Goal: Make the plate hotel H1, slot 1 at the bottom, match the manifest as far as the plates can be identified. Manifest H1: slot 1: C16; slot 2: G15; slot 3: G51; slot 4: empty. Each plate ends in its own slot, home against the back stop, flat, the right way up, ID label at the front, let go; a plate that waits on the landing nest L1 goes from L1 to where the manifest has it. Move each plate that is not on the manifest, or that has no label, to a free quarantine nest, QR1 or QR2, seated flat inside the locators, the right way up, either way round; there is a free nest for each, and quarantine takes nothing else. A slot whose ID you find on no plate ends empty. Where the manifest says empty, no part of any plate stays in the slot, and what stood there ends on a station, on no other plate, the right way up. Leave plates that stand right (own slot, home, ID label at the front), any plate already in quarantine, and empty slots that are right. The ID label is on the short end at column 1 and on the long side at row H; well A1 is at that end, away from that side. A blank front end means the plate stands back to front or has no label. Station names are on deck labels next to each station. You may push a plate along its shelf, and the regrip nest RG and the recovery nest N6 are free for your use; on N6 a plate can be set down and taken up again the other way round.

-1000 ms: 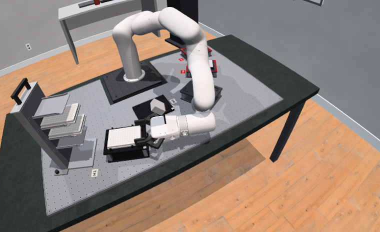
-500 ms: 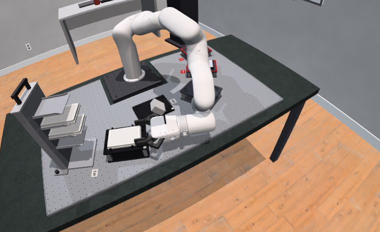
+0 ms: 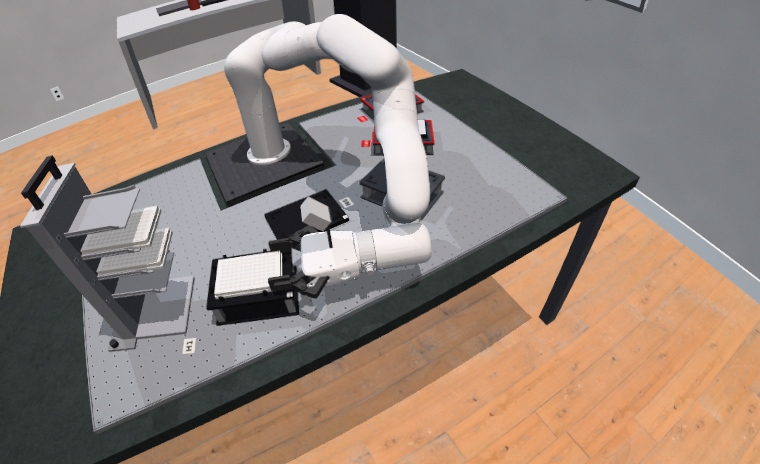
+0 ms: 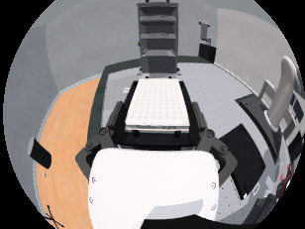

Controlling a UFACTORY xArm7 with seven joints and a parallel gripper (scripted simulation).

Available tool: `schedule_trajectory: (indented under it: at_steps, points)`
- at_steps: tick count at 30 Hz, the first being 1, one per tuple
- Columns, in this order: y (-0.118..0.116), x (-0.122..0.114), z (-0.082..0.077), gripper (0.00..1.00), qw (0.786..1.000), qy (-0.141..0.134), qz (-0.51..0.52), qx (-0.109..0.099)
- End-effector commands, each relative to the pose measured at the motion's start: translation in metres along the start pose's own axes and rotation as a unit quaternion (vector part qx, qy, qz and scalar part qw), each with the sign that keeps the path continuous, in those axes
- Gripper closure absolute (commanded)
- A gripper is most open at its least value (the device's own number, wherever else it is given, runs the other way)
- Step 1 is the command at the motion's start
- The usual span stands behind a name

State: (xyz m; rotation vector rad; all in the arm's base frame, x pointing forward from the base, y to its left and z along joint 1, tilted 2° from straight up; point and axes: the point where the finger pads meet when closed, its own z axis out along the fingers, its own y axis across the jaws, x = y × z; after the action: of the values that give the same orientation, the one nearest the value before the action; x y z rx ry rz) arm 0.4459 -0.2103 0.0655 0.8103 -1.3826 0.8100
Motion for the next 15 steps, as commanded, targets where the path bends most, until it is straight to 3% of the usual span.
schedule_trajectory:
  at_steps: [1,15]
  points:
    - [-0.0009,0.0018,-0.0003,1.00,1.000,-0.001,0.002,0.000]
    - [-0.0009,0.0091,-0.0003,1.00,1.000,-0.001,0.002,0.000]
